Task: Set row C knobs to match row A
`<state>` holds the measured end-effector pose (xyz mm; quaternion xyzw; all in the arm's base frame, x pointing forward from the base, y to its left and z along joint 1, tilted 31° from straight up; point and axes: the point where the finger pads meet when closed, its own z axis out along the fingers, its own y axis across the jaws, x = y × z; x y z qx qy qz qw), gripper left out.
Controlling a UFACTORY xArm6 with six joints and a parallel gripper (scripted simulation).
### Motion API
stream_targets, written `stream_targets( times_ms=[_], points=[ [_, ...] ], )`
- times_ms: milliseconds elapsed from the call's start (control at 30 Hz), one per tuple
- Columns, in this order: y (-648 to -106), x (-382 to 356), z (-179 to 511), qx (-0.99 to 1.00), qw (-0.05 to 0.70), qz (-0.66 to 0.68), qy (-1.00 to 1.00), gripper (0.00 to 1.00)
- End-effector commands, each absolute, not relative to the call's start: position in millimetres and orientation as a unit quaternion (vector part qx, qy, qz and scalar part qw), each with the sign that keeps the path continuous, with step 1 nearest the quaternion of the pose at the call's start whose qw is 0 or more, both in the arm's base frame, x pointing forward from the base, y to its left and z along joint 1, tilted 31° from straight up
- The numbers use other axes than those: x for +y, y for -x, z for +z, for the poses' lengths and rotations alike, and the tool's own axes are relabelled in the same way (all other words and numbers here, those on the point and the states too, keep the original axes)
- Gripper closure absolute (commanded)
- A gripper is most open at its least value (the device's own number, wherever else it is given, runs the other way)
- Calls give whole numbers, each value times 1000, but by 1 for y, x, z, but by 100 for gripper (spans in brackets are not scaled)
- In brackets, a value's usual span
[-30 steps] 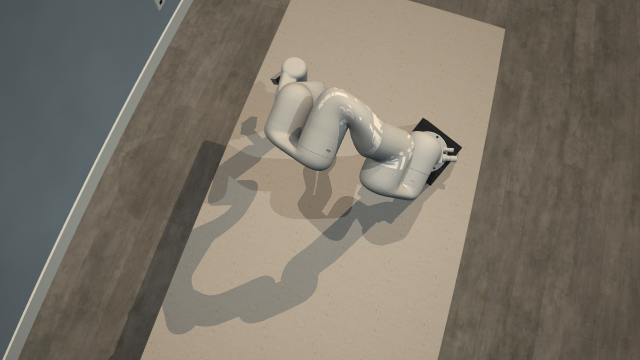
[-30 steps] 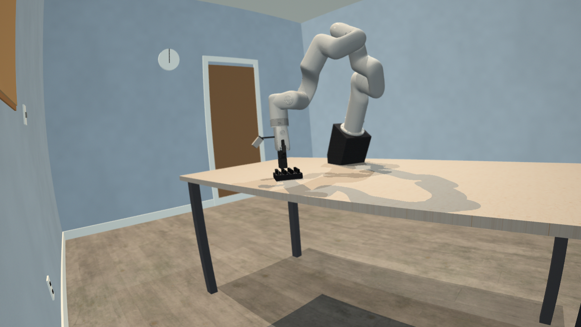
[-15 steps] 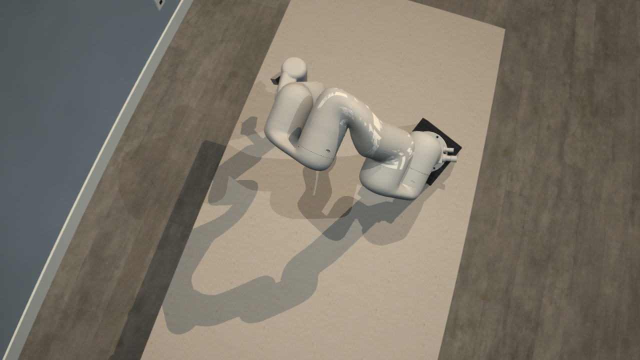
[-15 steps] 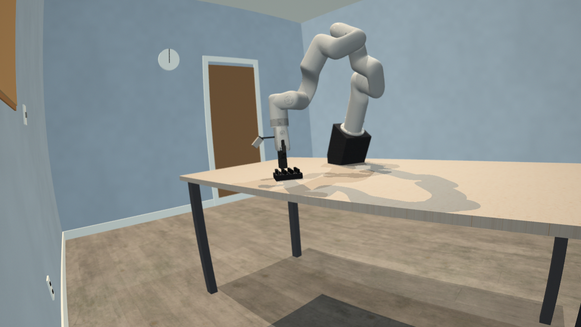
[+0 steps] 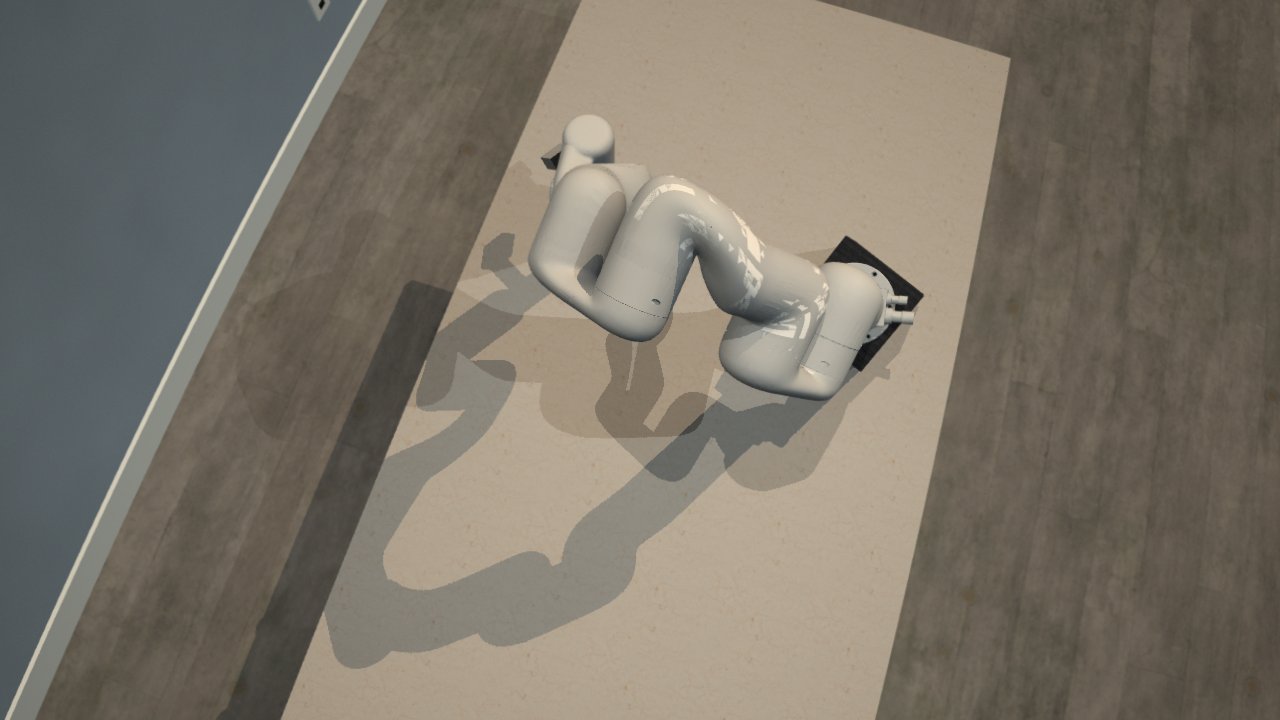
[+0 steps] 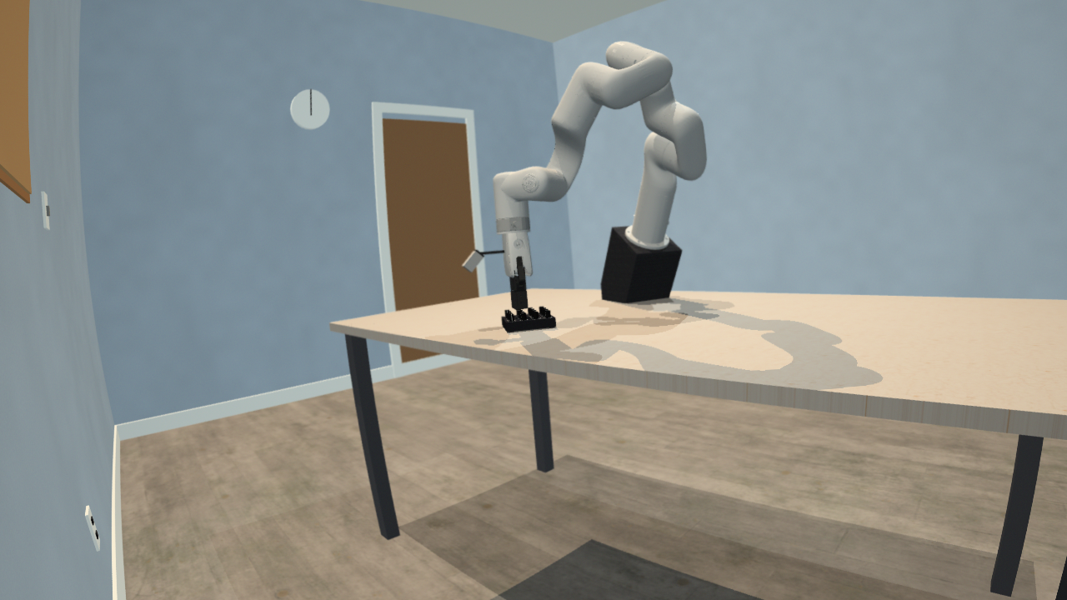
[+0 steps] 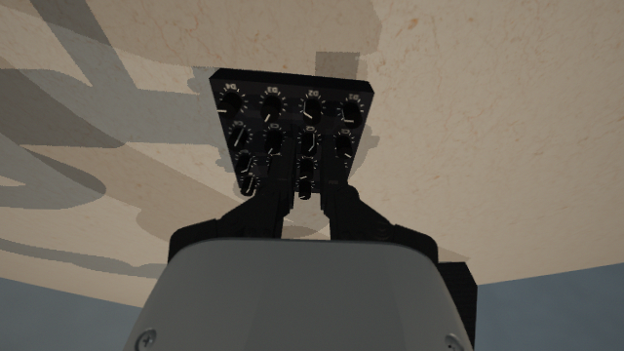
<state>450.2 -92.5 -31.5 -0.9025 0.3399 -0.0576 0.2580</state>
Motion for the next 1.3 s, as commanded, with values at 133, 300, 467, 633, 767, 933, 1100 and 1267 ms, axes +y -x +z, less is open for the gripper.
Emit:
stream_targets(
  times_ms=[133, 300, 467, 633, 767, 933, 1100, 1267],
  points=[
    [-451, -93, -30, 340, 258, -59, 902, 81],
    [-451, -93, -30, 340, 258, -59, 902, 81],
    [-451, -93, -31, 340, 258, -59, 902, 81],
    [-452, -92, -32, 340, 258, -59, 902, 81],
    [-453, -91, -35, 340, 258, -59, 902, 81],
    [-454, -90, -38, 340, 258, -59, 902, 81],
    [-454, -89, -40, 340, 258, -59, 902, 81],
    [-454, -88, -41, 340, 258, -59, 902, 81]
  ],
)
